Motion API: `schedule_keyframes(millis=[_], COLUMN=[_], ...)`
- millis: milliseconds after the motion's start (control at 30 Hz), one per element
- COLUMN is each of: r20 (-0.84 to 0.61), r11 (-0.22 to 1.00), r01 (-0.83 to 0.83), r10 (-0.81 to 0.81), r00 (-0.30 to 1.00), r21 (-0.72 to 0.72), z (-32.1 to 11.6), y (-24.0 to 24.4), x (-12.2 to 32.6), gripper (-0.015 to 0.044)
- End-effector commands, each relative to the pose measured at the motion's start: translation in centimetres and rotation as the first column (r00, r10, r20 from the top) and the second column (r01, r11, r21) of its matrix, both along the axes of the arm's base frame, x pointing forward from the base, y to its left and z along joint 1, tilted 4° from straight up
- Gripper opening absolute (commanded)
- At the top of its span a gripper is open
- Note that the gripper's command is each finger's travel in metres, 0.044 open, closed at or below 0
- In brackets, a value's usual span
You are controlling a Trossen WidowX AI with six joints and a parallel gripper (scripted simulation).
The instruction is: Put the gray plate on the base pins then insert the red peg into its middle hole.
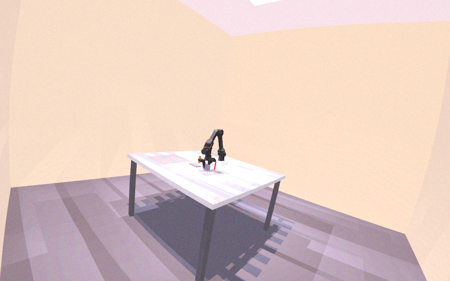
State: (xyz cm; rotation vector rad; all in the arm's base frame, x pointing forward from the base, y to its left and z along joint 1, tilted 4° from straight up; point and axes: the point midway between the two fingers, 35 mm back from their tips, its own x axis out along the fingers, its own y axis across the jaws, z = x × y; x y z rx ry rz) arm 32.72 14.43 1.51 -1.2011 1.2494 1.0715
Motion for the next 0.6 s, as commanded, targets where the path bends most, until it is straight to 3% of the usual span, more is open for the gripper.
schedule_keyframes(millis=[0, 567], r20=[0.005, 0.006], r11=[1.0, 1.0], r01=[-0.004, -0.004], r10=[0.004, 0.004], r00=[1.0, 1.0], r21=[0.007, 0.007], z=[1.2, 6.6], y=[0.2, 0.4], x=[0.3, 0.6], gripper=[0.0, 0.0])
